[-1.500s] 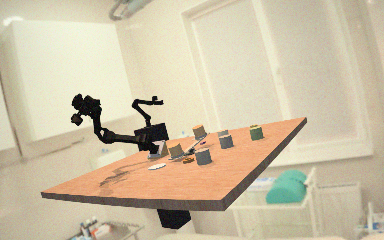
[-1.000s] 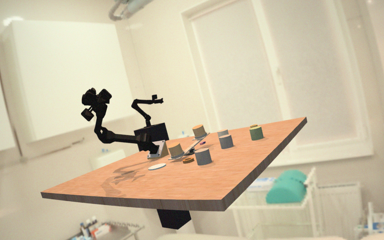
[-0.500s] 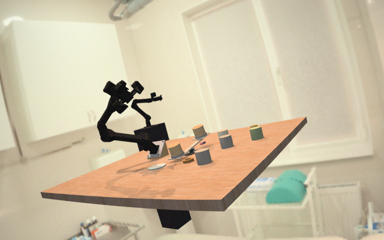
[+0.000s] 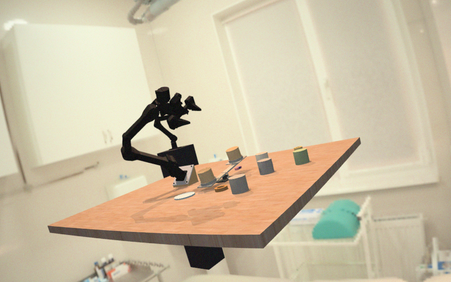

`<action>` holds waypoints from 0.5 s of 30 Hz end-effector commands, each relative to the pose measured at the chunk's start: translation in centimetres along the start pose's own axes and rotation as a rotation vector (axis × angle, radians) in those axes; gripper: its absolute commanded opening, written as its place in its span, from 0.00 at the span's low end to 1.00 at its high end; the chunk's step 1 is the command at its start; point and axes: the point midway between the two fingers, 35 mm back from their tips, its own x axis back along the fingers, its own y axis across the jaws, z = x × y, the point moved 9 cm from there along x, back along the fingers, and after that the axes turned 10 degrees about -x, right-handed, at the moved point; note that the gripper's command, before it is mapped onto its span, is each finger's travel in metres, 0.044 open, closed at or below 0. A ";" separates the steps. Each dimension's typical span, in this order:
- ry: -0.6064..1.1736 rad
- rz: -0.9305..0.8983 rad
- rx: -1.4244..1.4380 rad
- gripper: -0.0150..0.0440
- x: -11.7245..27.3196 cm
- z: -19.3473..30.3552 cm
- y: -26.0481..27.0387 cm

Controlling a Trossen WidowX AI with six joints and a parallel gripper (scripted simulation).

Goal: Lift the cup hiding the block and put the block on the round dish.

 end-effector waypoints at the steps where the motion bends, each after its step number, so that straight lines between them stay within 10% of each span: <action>1: 0.100 -0.015 0.062 1.00 0.1 3.5 2.0; 15: 0.331 0.083 0.386 1.00 4.2 15.9 4.9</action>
